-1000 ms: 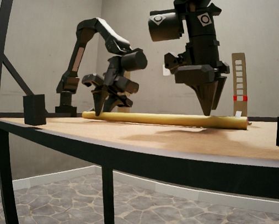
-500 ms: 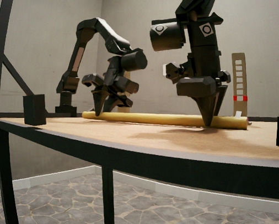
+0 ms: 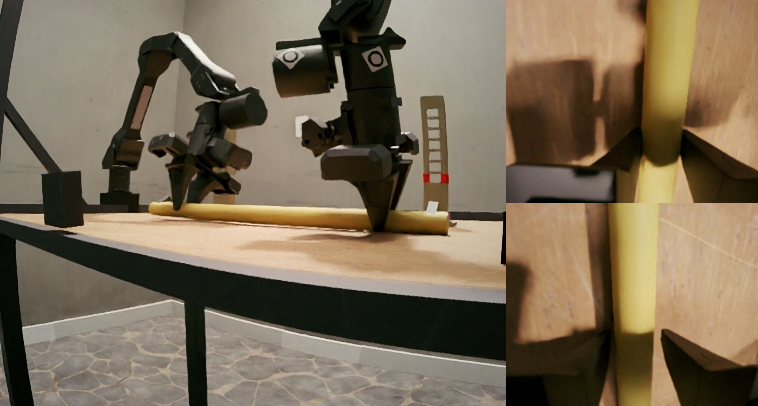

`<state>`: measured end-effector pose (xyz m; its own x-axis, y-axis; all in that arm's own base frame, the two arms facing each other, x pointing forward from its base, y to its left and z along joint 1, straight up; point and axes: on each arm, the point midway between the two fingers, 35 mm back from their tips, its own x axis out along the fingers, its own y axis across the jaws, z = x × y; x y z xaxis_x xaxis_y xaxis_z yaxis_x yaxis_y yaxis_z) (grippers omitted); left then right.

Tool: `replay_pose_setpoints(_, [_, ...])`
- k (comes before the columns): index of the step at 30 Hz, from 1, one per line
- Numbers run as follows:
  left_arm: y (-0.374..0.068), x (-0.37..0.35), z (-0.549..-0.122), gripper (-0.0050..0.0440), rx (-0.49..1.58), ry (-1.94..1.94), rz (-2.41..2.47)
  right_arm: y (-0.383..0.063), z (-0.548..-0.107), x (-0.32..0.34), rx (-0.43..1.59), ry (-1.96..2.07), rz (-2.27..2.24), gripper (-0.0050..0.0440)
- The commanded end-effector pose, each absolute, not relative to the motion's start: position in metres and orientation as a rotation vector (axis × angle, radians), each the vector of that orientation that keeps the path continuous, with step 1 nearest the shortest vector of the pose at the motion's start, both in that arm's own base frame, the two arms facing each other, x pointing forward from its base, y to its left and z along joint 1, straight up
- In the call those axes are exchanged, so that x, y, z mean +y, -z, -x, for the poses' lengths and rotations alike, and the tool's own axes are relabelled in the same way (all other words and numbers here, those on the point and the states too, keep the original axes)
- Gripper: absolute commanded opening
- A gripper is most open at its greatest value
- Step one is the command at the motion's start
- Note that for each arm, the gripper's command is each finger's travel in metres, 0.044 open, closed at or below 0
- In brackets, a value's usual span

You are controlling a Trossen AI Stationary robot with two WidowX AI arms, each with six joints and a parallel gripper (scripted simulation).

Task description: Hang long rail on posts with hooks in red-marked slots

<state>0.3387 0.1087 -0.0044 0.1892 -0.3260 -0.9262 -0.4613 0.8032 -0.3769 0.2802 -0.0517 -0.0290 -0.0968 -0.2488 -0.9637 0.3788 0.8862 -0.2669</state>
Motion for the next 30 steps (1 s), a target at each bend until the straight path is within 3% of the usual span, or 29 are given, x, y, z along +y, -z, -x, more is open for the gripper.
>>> replay_pose_setpoints(1, [-0.0002,0.1091,-0.3416,-0.005,1.396,-0.096,0.684,0.0236,-0.2851,-0.0525,1.559,0.526,-0.107,0.0146])
replay_pose_setpoints(6, [-0.0002,0.1091,-0.3416,-0.005,1.396,-0.096,0.684,0.0236,-0.2851,-0.0525,1.559,0.526,-0.107,0.0106])
replay_pose_setpoints(13, [-0.0002,0.1091,-0.3416,-0.005,1.396,-0.096,0.684,0.0236,-0.2851,-0.0525,1.559,0.526,-0.107,0.0086])
replay_pose_setpoints(17, [-0.0002,0.1091,-0.3416,-0.005,1.396,-0.096,0.684,0.0236,-0.2851,-0.0525,1.559,0.526,-0.107,0.0042])
replay_pose_setpoints(18, [-0.0002,0.1091,-0.3416,0.0024,1.396,-0.096,0.684,0.0236,-0.2851,-0.0525,1.559,0.526,-0.107,0.0018])
replay_pose_setpoints(19, [-0.0002,0.1091,-0.3416,0.0048,1.396,-0.096,0.684,0.0236,-0.2851,-0.0525,1.559,0.526,-0.107,0.0])
replay_pose_setpoints(28, [-0.0002,0.1095,-0.3419,0.0264,1.396,-0.096,0.684,0.0236,-0.2851,-0.0525,1.559,0.526,-0.107,-0.0004])
replay_pose_setpoints(30, [-0.0002,0.1095,-0.3419,0.0264,1.396,-0.096,0.684,0.0236,-0.2851,-0.0525,1.559,0.526,-0.107,-0.0004])
